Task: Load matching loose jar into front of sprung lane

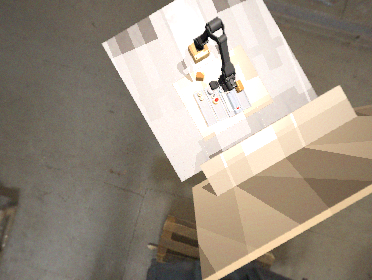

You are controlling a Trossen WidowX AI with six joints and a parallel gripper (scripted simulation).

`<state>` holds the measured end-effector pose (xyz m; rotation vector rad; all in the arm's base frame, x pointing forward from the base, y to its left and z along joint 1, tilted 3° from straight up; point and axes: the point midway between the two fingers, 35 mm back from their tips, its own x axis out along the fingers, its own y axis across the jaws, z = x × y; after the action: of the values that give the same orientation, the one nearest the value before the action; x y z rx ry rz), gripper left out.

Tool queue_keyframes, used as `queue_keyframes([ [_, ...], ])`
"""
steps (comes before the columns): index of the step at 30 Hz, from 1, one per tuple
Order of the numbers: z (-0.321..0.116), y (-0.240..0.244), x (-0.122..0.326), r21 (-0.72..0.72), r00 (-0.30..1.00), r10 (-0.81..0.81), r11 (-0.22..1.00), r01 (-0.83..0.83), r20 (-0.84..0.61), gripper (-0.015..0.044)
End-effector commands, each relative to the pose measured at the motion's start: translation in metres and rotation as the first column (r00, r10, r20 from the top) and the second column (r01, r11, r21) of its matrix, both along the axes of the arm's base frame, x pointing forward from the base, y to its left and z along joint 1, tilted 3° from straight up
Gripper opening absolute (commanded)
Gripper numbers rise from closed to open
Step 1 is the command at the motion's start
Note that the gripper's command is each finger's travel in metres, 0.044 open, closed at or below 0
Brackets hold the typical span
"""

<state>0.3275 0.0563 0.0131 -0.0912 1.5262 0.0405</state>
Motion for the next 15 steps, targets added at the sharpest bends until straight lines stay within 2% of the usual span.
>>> queue_keyframes([
  [1,0.0008,-0.0002,0.0014,-0.002,1.0,0.005,1.0,-0.005,0.011,0.0],
  [15,0.0006,-0.0004,-0.001,-0.002,1.0,0.005,1.0,-0.005,0.011,0.0],
])
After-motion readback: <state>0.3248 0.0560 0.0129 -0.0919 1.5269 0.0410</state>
